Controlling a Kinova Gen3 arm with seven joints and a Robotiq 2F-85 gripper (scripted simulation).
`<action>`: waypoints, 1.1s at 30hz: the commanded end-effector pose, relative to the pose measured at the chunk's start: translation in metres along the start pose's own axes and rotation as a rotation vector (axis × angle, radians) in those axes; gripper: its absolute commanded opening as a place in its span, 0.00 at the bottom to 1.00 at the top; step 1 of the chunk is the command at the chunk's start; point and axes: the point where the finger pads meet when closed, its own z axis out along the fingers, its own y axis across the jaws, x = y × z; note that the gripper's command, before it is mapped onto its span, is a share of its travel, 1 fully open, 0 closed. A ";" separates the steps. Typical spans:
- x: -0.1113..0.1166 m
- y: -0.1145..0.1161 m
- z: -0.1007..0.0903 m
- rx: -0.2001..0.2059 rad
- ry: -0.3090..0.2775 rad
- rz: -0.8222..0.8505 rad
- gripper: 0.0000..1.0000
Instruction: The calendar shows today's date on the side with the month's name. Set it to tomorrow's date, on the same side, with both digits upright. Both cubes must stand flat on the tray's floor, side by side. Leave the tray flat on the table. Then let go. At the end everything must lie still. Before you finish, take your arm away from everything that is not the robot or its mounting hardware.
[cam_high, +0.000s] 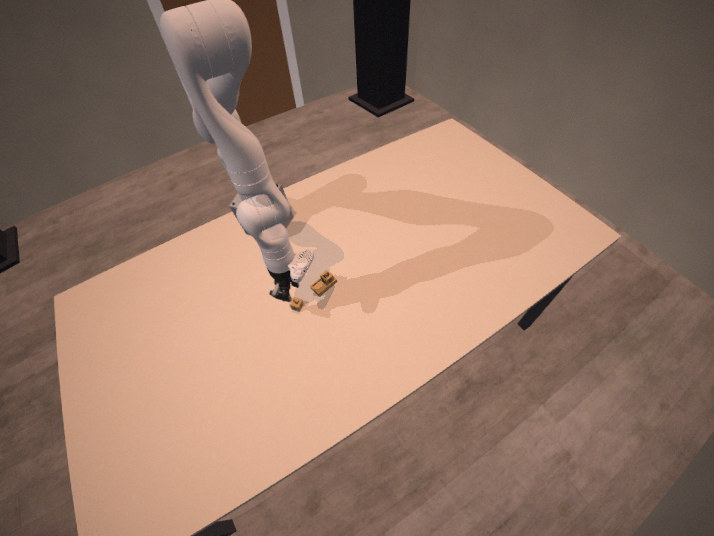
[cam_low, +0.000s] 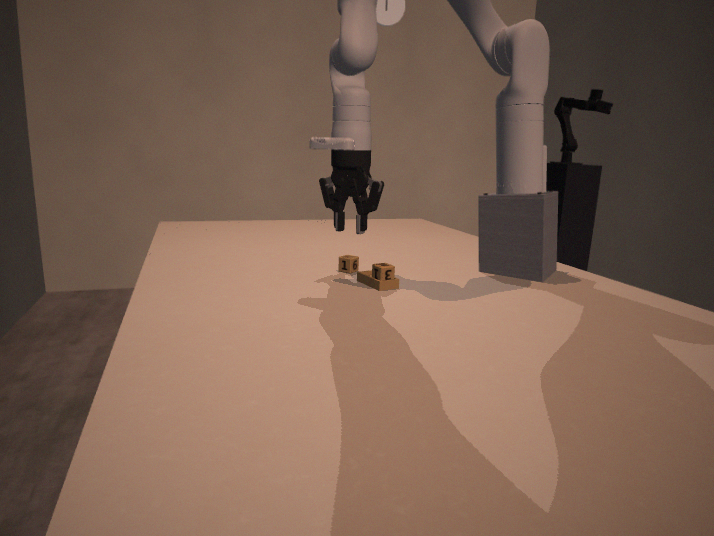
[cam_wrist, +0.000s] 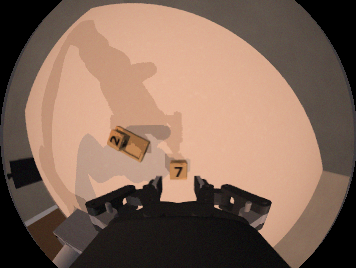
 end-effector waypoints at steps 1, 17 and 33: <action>0.000 -0.001 0.002 0.004 -0.027 0.002 0.46; 0.003 -0.001 0.001 0.005 -0.185 0.003 0.46; 0.003 -0.002 -0.002 -0.001 -0.237 0.004 0.46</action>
